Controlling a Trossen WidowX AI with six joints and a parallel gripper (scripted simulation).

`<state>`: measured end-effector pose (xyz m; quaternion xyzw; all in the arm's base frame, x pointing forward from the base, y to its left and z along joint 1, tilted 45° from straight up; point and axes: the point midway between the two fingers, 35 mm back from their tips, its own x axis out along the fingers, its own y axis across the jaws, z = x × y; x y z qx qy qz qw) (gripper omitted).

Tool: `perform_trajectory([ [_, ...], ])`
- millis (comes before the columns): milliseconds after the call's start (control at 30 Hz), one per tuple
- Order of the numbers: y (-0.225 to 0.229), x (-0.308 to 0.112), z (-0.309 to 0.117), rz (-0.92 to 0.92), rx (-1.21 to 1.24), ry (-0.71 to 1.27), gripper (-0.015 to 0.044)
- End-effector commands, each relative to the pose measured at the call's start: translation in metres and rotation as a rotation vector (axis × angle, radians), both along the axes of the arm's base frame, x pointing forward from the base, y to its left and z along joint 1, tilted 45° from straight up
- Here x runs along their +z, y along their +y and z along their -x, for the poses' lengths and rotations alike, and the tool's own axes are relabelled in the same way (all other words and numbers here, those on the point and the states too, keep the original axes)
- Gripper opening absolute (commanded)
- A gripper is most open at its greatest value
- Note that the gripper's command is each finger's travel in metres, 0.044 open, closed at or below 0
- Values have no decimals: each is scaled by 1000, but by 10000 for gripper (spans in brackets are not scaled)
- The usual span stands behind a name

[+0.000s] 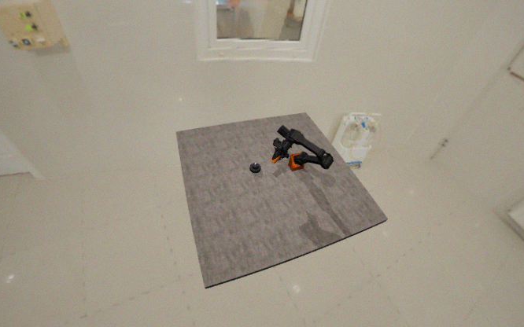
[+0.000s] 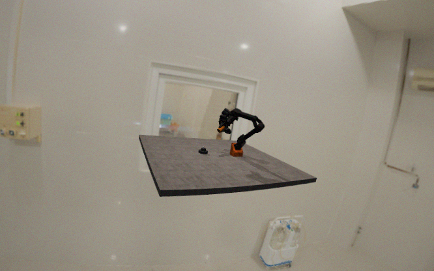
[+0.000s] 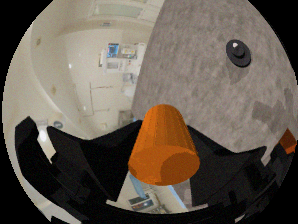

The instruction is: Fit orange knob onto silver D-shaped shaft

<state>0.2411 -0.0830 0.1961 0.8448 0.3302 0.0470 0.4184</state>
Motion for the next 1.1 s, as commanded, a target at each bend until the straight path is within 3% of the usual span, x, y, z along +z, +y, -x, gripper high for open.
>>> perform_trajectory([
  [0, -2, 2, 1, -10, -15, -14, 0],
  [1067, -1, -3, 1, -33, -71, -58, 0],
])
